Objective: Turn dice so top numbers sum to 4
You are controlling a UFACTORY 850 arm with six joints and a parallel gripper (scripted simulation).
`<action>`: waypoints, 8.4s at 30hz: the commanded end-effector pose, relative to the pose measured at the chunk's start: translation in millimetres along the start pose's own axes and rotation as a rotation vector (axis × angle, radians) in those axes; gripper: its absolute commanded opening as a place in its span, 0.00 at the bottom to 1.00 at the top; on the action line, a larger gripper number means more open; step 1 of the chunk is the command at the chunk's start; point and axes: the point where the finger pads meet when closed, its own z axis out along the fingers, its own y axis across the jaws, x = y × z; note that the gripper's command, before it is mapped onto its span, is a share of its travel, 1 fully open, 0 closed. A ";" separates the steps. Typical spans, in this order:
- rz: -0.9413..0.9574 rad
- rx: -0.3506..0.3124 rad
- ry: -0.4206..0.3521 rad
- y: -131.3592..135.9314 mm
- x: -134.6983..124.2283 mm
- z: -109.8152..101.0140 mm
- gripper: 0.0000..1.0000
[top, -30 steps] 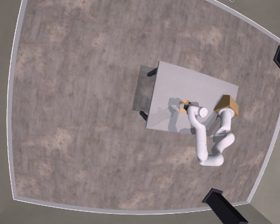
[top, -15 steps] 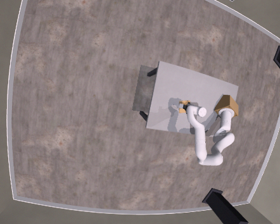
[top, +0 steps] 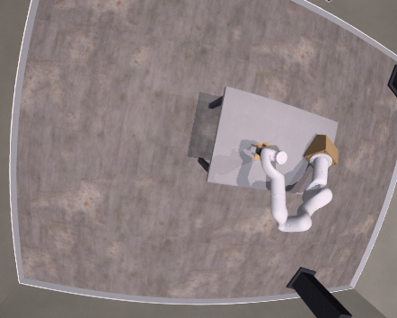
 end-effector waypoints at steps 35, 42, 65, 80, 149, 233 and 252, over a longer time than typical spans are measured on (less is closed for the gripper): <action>-0.001 0.000 0.002 0.6 1.6 21.7 0.21; -0.001 0.000 0.002 0.6 1.6 21.7 0.21; -0.001 0.000 0.002 0.6 1.5 25.3 0.21; -0.001 0.000 0.002 0.6 1.5 25.8 0.21; -0.001 0.000 0.003 0.5 1.4 -34.9 0.42; -0.001 0.000 0.002 0.5 1.1 -147.4 1.00; -0.001 0.000 0.002 0.5 1.1 -147.4 1.00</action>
